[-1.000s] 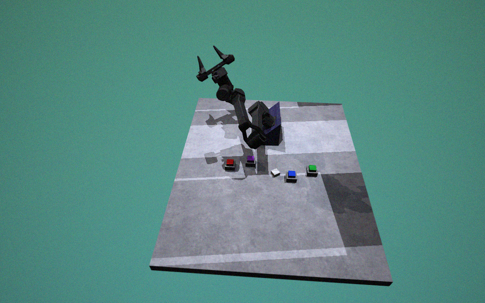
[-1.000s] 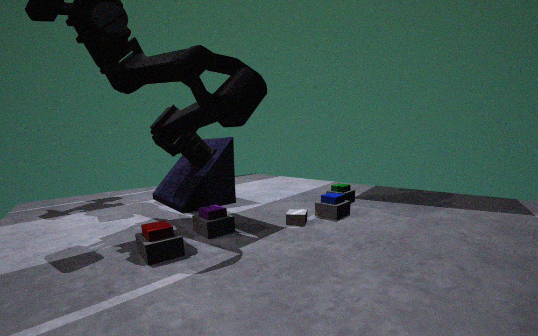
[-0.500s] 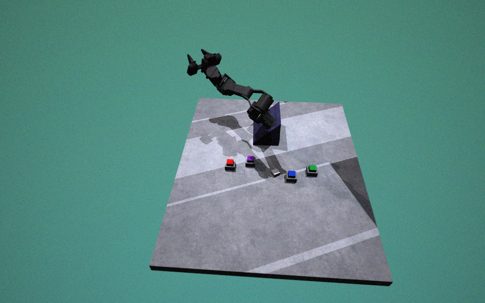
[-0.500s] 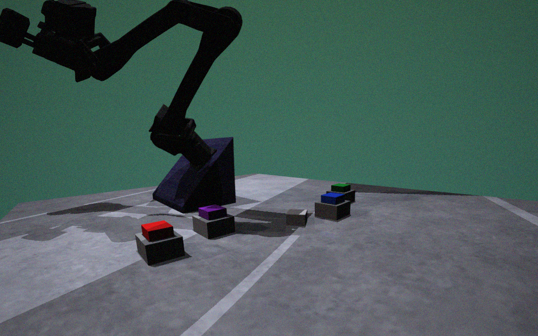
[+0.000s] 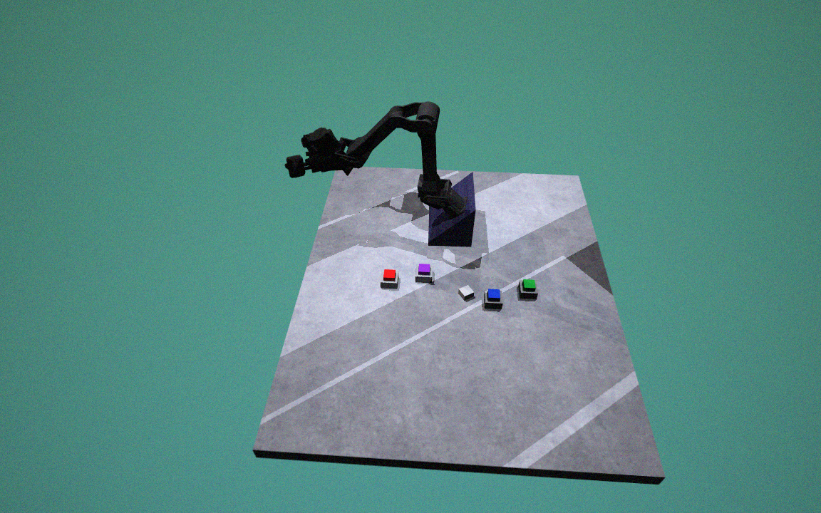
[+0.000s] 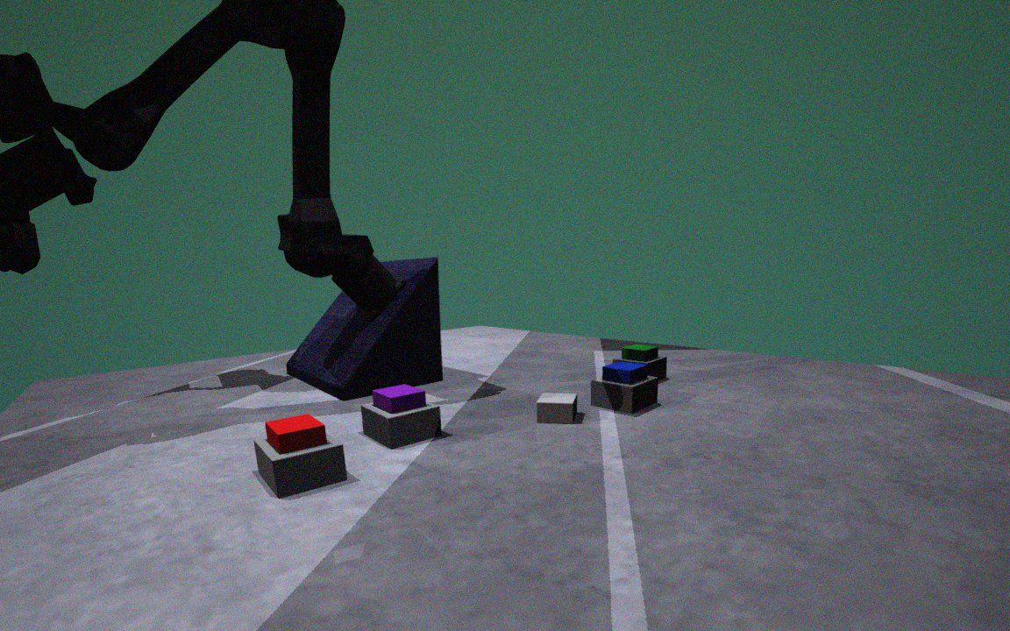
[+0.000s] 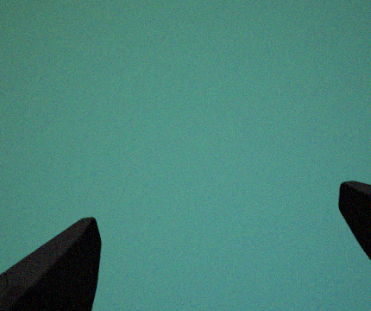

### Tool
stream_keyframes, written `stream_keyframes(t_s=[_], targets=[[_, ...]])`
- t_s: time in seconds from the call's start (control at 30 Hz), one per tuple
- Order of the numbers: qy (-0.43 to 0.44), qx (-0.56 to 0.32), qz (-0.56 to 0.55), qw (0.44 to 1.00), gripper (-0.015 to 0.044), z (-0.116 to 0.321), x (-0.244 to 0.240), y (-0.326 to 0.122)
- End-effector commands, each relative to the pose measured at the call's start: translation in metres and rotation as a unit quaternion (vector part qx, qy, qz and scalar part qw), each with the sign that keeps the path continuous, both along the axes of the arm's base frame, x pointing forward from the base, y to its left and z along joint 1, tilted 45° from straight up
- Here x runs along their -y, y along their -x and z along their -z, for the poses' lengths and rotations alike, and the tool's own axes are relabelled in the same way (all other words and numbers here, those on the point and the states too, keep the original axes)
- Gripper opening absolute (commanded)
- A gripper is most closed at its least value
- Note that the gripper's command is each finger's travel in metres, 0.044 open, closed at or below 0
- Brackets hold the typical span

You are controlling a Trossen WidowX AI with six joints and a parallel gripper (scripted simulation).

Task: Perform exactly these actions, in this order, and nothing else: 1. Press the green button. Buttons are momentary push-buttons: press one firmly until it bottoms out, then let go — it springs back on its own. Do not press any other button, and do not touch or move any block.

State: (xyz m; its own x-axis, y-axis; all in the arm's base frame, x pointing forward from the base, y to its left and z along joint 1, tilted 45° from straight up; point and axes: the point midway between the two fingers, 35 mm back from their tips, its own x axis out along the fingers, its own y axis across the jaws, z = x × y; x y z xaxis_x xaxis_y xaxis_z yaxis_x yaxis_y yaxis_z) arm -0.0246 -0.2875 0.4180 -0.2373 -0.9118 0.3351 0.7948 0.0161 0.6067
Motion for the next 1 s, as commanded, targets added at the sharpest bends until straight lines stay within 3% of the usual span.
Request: stream_keyframes(t_s=[0.0,0.27,0.57,0.73,0.97], targets=[[-0.067,-0.003,-0.092,0.994,0.04,0.021,0.03,-0.061],[-0.206,-0.059,-0.271,0.938,0.04,0.081,0.038,-0.211],[-0.32,-0.181,-0.423,0.828,0.04,0.157,-0.04,-0.359],[-0.36,-0.235,-0.464,0.774,0.04,0.193,-0.088,-0.401],[-0.439,-0.344,-0.497,0.665,0.04,0.276,-0.192,-0.446]])
